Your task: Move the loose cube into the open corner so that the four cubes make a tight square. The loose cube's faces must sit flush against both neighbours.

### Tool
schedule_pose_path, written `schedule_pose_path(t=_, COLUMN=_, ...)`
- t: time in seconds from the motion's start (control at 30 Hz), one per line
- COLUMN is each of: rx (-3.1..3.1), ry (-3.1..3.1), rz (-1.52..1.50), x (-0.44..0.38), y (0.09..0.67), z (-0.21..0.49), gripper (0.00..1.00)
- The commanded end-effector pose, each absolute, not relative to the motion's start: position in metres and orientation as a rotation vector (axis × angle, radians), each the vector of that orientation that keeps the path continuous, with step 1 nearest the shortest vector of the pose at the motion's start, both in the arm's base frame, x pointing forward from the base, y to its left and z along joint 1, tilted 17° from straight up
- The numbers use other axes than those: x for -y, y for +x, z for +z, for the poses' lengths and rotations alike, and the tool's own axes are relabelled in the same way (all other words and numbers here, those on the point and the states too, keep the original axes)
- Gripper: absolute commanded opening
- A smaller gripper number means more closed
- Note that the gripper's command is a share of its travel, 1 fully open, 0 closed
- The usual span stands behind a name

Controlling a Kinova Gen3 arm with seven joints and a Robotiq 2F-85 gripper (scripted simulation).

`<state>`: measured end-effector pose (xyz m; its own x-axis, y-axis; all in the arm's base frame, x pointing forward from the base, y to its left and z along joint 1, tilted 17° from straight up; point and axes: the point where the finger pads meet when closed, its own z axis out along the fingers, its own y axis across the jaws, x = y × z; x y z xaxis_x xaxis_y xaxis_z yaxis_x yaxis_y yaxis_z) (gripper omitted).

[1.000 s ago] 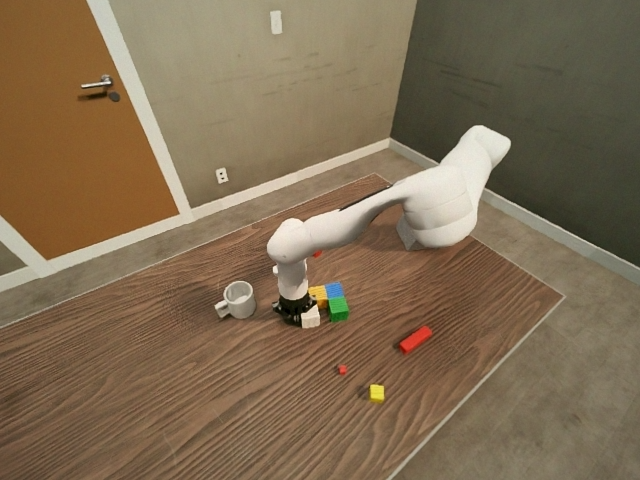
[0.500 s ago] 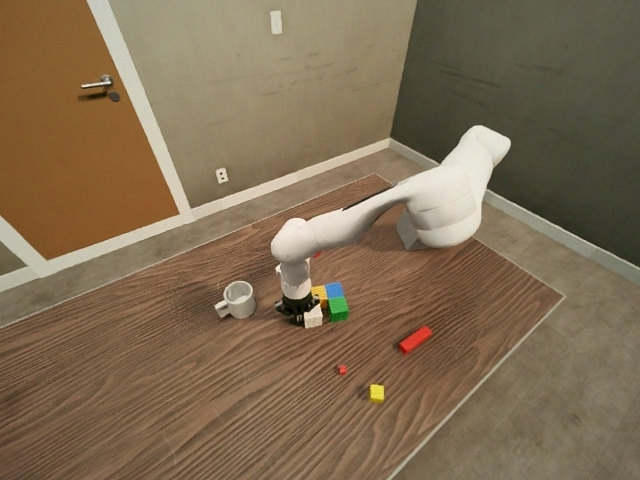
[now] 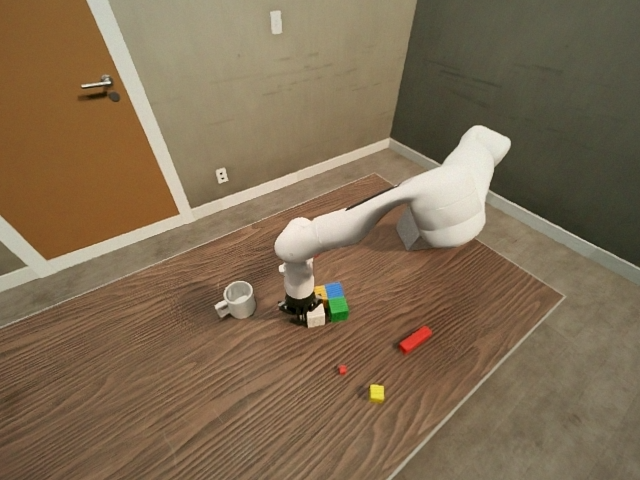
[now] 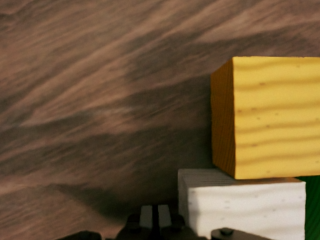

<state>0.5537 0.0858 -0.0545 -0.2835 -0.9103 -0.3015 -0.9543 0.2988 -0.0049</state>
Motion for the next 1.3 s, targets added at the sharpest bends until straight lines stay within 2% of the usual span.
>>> schedule_pose_path(t=0.0, rx=-2.313, ry=-1.71, rz=0.251, x=-0.088, y=0.553, z=-0.054, gripper=0.1)
schedule_pose_path(t=1.27, rx=-2.313, ry=-1.709, rz=0.251, x=-0.091, y=0.542, z=-0.054, gripper=0.1)
